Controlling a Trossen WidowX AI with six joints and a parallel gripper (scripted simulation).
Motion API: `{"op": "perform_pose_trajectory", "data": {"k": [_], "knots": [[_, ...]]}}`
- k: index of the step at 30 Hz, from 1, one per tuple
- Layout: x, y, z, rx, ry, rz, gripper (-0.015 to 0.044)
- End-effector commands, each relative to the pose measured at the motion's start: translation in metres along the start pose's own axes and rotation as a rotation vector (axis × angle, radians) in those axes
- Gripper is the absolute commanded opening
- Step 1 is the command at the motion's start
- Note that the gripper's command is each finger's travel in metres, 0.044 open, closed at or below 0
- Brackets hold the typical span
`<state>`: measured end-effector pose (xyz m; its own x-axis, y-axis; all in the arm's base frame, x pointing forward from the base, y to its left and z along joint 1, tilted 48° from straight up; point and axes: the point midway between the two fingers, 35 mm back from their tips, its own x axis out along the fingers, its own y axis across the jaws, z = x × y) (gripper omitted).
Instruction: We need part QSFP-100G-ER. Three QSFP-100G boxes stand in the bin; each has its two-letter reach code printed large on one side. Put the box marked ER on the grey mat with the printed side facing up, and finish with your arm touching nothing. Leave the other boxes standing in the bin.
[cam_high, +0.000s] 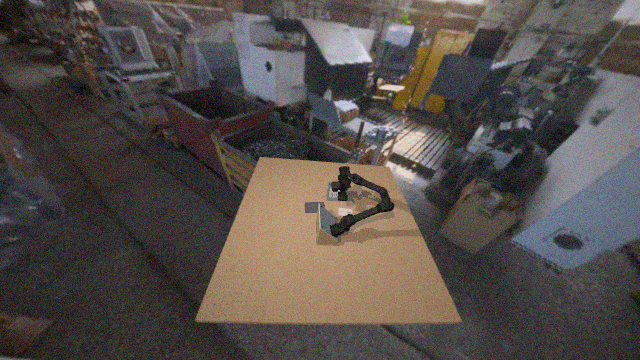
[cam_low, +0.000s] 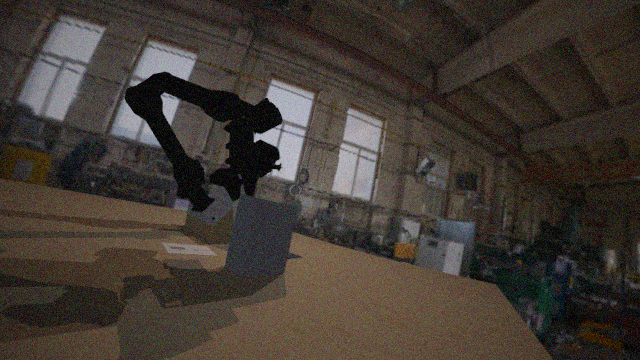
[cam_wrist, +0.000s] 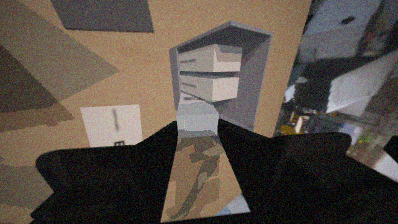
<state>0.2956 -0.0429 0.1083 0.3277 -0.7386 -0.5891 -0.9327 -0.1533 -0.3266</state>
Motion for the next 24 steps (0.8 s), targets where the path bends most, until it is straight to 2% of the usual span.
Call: {"op": "perform_pose_trajectory", "data": {"k": [1,13,24], "knots": [[-0.008,0.0,0.0,0.001,0.001,-0.001,0.0157],[-0.027,0.001,-0.001,-0.002,0.002,0.0,0.0157],[-0.03,0.005,0.0,-0.003,0.001,0.001,0.0157]]}}
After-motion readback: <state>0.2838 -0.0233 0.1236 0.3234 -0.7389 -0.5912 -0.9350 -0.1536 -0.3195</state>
